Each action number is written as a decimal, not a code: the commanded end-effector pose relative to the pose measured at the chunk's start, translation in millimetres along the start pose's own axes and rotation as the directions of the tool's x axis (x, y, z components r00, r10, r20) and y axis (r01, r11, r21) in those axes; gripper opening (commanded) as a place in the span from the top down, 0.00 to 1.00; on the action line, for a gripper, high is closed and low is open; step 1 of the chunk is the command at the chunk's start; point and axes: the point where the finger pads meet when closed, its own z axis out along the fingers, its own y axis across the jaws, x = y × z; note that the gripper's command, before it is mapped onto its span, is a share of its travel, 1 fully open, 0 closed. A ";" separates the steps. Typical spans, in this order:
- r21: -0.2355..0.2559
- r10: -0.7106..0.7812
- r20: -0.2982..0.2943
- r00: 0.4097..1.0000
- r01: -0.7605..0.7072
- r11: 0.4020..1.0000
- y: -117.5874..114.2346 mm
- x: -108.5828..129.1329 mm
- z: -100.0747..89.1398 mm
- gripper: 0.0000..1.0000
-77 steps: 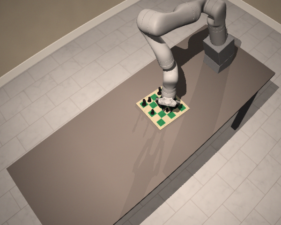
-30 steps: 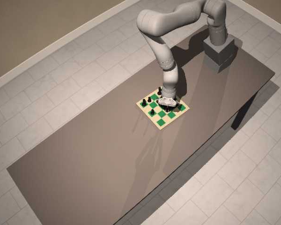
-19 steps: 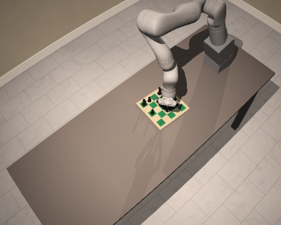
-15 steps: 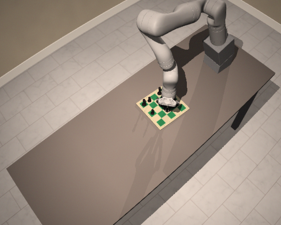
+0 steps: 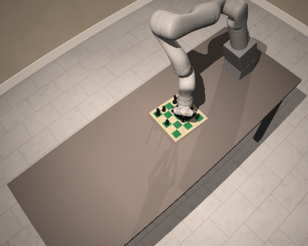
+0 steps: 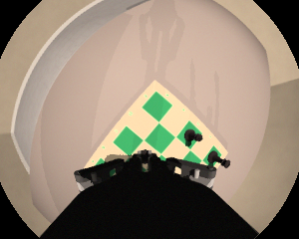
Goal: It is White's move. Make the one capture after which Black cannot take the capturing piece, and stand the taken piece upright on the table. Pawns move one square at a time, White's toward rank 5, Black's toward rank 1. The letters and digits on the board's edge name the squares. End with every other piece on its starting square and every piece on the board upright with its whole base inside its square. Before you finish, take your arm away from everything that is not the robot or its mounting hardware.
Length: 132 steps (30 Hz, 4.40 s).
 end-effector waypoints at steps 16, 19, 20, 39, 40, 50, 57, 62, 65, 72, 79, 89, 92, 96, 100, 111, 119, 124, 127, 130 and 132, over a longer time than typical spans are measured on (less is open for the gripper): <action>-0.002 -0.001 -0.003 1.000 0.001 1.000 0.4 1.1 -63.8 1.00; -0.002 -0.001 -0.002 1.000 0.001 1.000 0.4 1.0 -76.5 1.00; -0.002 -0.001 -0.002 1.000 0.001 1.000 0.4 1.0 -80.1 1.00; -0.002 -0.001 -0.003 1.000 0.001 1.000 0.4 1.0 -99.1 1.00; -0.002 -0.001 -0.003 1.000 0.001 1.000 0.4 1.0 -99.1 1.00; -0.002 -0.001 -0.003 1.000 0.001 1.000 0.7 1.3 -99.0 1.00; 0.002 -0.001 -0.016 1.000 0.001 1.000 11.0 9.9 -94.9 1.00; 0.007 -0.011 -0.043 0.999 0.011 1.000 41.9 29.5 -86.6 1.00; 0.008 -0.030 -0.053 0.998 0.031 1.000 68.2 40.5 -83.3 1.00; 0.001 -0.097 -0.029 0.995 0.097 0.995 126.4 49.9 -87.6 1.00; -0.002 -0.125 -0.004 0.992 0.125 0.992 146.4 48.9 -93.2 1.00; -0.002 -0.129 -0.001 0.992 0.129 0.992 149.0 48.6 -94.1 1.00; -0.002 -0.129 -0.001 0.992 0.129 0.992 149.0 48.6 -94.1 1.00; -0.002 -0.129 -0.001 0.992 0.129 0.992 149.0 48.6 -94.0 1.00; -0.002 -0.128 -0.002 0.992 0.128 0.992 149.0 48.7 -91.5 1.00; -0.002 -0.127 -0.002 0.992 0.127 0.992 149.5 49.5 -61.3 1.00; -0.002 -0.127 -0.002 0.992 0.127 0.992 150.2 50.5 -21.8 1.00; -0.002 -0.127 -0.002 0.992 0.127 0.992 150.4 50.9 -7.4 1.00; -0.002 -0.127 -0.002 0.992 0.127 0.992 150.5 51.0 -2.7 1.00; -0.002 -0.127 -0.002 0.992 0.127 0.992 150.6 51.1 1.4 1.00; -0.002 -0.127 -0.002 0.992 0.127 0.992 150.6 51.2 2.3 1.00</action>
